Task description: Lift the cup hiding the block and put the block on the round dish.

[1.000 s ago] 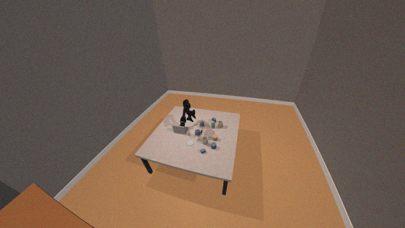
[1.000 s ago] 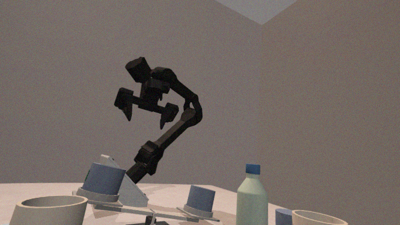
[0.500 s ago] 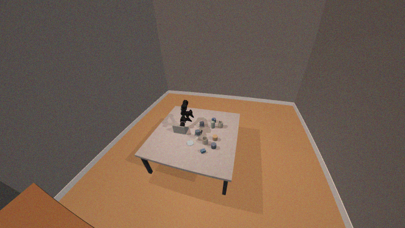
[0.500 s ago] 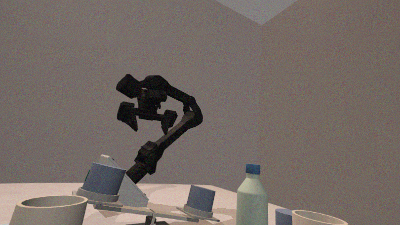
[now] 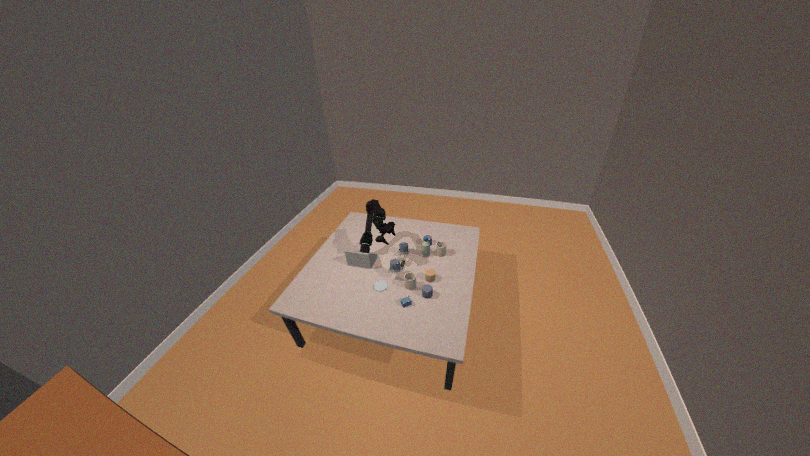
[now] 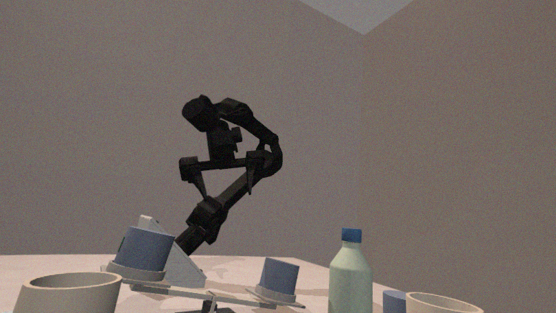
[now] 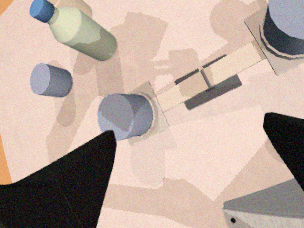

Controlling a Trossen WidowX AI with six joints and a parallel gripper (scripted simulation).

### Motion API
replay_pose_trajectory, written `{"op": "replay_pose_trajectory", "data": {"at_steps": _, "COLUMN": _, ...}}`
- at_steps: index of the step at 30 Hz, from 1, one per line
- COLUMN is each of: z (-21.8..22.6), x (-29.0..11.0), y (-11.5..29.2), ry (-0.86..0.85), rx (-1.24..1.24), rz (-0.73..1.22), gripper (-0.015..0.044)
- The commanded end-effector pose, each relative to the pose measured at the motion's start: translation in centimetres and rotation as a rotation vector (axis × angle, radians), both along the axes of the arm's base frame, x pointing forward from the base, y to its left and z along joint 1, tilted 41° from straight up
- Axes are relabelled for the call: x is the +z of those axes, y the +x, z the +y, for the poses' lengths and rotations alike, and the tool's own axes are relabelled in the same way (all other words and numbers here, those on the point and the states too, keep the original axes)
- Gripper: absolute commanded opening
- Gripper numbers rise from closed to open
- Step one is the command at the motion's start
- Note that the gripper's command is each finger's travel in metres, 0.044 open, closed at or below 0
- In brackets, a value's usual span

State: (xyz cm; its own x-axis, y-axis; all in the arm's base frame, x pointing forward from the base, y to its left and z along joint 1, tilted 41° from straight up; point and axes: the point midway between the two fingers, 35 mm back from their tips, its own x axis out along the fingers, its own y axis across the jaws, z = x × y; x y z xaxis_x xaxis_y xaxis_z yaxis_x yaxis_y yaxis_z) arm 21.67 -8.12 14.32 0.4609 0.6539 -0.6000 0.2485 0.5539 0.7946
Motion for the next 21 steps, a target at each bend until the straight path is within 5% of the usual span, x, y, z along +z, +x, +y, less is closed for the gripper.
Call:
{"op": "replay_pose_trajectory", "data": {"at_steps": 1, "z": 1.2, "x": 0.0, "y": 1.0, "ry": 0.049, "rx": -0.02, "rz": 0.124, "gripper": 0.044}}
{"op": "replay_pose_trajectory", "data": {"at_steps": 21, "z": 8.0, "x": 0.6, "y": 4.8, "ry": 0.18, "rx": -0.249, "rz": 0.728, "gripper": 0.044}}
